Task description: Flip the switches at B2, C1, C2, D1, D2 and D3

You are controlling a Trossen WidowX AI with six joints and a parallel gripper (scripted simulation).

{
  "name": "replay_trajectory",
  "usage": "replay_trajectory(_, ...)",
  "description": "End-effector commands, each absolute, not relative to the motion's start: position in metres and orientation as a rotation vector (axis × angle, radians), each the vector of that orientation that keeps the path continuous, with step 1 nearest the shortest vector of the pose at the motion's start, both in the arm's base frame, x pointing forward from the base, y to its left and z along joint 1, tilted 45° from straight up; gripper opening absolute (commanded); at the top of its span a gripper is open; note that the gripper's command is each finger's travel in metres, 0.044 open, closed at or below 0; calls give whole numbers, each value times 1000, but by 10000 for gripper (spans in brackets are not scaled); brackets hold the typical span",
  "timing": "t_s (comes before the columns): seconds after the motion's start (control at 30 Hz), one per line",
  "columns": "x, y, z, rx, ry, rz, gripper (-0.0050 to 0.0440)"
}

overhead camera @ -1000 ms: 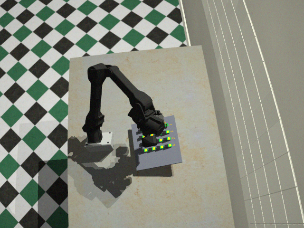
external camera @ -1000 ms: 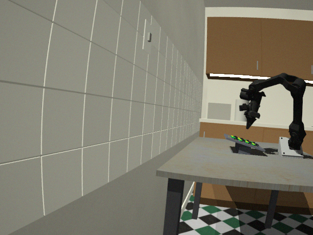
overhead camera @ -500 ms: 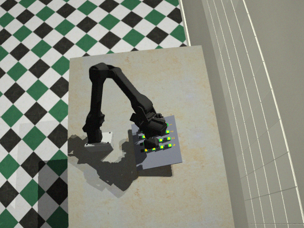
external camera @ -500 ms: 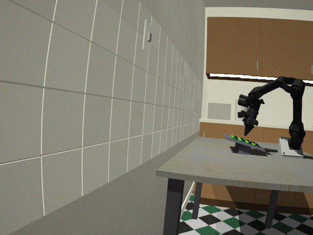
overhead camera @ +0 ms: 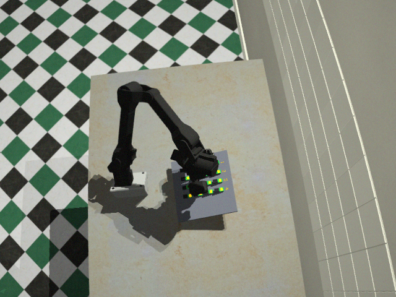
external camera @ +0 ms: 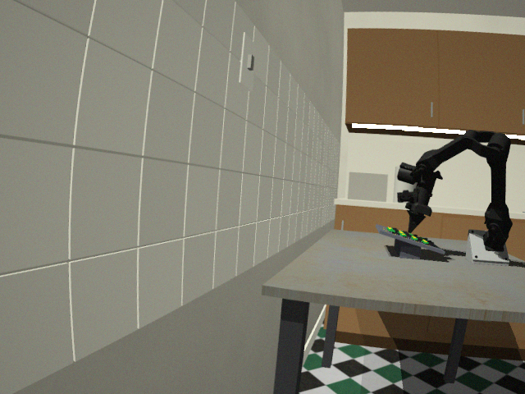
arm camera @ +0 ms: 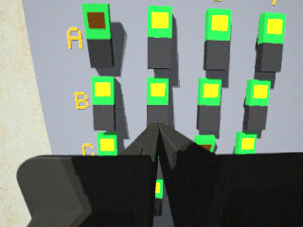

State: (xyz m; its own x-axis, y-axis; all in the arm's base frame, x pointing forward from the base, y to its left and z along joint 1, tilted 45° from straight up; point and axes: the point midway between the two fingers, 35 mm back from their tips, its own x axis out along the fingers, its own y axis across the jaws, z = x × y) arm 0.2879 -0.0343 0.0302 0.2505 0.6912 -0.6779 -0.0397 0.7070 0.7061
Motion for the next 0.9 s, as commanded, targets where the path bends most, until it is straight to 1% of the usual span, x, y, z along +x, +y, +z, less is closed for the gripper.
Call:
replay_trajectory(0.0, 288, -32, 28, 644, 1231, 548, -50)
replay_trajectory(0.87, 289, -31, 28, 641, 1228, 548, -50)
